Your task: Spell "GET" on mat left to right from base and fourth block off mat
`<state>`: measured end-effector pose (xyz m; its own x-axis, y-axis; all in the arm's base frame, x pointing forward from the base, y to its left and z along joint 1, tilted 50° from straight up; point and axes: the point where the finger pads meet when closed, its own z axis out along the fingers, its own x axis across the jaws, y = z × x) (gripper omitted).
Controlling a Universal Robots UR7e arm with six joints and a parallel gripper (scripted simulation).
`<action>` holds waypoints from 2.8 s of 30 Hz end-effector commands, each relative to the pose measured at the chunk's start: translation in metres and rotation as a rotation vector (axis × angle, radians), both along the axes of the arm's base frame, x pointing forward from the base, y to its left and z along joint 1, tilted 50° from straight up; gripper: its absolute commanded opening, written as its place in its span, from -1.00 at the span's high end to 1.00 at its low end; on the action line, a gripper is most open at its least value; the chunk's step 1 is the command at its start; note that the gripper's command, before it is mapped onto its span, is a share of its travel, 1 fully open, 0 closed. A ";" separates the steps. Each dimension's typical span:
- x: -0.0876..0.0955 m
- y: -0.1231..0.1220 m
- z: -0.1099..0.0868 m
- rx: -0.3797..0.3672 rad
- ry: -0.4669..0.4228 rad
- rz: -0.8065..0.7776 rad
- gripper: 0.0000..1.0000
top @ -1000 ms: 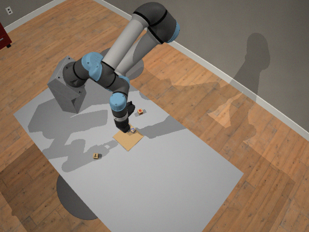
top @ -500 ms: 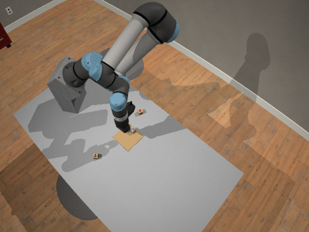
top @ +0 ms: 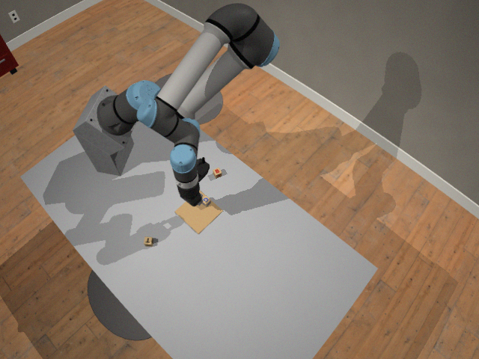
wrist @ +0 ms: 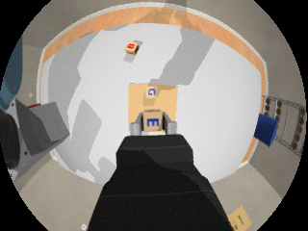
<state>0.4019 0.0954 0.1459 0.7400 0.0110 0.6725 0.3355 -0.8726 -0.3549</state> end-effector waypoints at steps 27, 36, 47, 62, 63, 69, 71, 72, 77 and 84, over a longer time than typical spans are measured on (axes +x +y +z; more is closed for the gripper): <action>0.032 0.025 -0.034 -0.002 -0.001 0.001 -0.14; 0.043 0.034 -0.045 -0.003 -0.002 0.000 -0.14; 0.051 0.041 -0.054 -0.002 -0.002 0.000 -0.14; 0.054 0.044 -0.058 -0.001 -0.001 0.000 -0.14; 0.054 0.044 -0.058 -0.001 -0.001 0.000 -0.14; 0.054 0.044 -0.058 -0.001 -0.001 0.000 -0.14; 0.054 0.044 -0.058 -0.002 -0.002 0.000 -0.14; 0.054 0.044 -0.058 -0.002 -0.002 0.000 -0.14; 0.054 0.044 -0.058 -0.002 -0.002 0.000 -0.14; 0.054 0.044 -0.058 -0.002 -0.002 0.000 -0.14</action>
